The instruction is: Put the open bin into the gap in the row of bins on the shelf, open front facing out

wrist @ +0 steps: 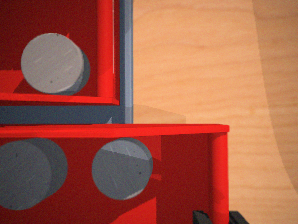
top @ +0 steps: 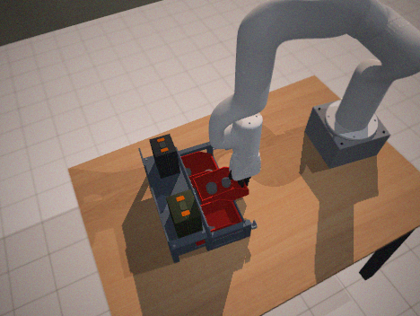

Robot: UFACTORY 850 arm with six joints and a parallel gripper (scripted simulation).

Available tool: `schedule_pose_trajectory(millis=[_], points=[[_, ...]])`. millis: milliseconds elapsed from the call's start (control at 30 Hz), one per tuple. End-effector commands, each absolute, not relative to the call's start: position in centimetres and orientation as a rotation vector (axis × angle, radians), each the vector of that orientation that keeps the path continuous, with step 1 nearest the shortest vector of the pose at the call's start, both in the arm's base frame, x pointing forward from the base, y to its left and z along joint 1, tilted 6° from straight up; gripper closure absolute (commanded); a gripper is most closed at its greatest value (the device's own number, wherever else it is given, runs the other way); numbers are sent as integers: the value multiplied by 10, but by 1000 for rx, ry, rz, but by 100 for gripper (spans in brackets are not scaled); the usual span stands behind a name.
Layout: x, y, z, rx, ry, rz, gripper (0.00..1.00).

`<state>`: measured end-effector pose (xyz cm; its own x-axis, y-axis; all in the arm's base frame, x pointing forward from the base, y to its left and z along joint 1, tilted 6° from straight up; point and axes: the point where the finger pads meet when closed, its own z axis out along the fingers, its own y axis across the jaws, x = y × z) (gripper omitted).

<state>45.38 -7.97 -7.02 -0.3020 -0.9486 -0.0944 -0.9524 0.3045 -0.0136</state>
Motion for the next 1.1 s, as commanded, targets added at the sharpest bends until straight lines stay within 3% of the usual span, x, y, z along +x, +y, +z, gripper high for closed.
schedule_pose_trajectory(millis=[0,1067], points=[[455,-80,-70,-1805,2470,79,100],[474,-86,-70,-1805,2470,79,100]])
